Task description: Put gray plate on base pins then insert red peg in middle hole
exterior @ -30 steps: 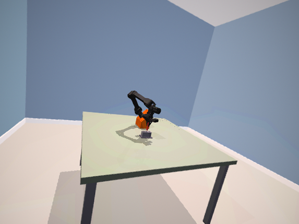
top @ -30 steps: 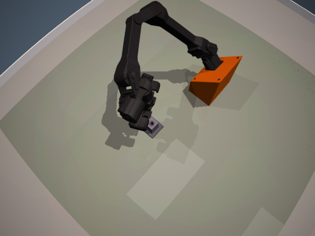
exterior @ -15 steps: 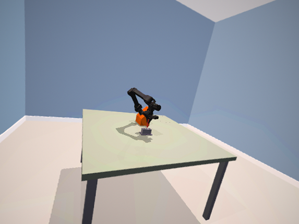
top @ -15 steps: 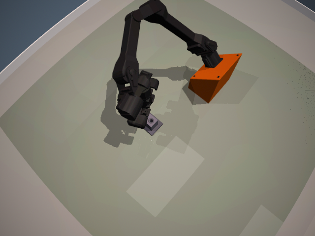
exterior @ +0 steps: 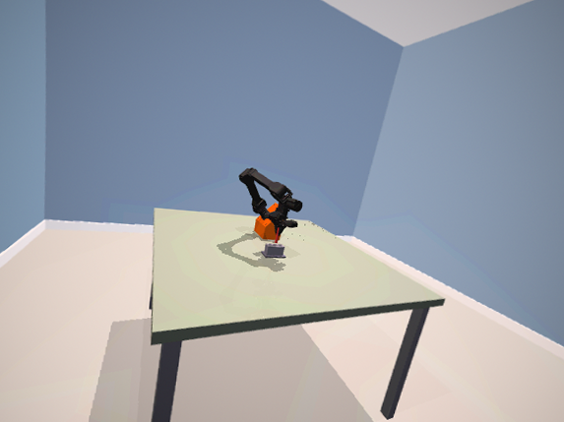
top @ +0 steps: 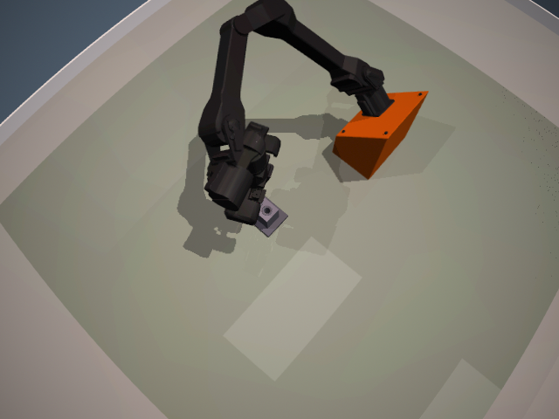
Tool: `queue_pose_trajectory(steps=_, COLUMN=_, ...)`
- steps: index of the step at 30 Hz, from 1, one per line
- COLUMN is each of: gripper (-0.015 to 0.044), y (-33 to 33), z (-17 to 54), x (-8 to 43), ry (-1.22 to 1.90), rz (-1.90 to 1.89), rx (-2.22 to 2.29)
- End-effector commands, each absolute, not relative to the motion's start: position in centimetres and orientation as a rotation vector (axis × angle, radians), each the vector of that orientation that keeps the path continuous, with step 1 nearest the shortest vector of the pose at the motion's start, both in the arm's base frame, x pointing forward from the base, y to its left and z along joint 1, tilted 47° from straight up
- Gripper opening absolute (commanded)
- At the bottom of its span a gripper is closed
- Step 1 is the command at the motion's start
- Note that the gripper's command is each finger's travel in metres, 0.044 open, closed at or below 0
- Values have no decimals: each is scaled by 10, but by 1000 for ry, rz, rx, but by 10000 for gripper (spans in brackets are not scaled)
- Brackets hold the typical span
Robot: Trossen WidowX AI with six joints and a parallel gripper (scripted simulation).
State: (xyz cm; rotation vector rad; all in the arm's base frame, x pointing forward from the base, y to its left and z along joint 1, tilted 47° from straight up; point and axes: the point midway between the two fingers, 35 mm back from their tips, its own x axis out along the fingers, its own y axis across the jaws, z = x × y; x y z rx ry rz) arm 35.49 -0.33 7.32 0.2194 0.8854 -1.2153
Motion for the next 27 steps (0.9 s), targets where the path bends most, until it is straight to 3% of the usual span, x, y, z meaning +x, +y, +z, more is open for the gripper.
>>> queue_pose_trajectory(steps=1, gripper=0, y=-3, z=73, x=355, ry=885, rz=-1215, rx=218)
queue_pose_trajectory(steps=27, gripper=0, y=-14, z=63, x=356, ry=883, rz=-1215, rx=219)
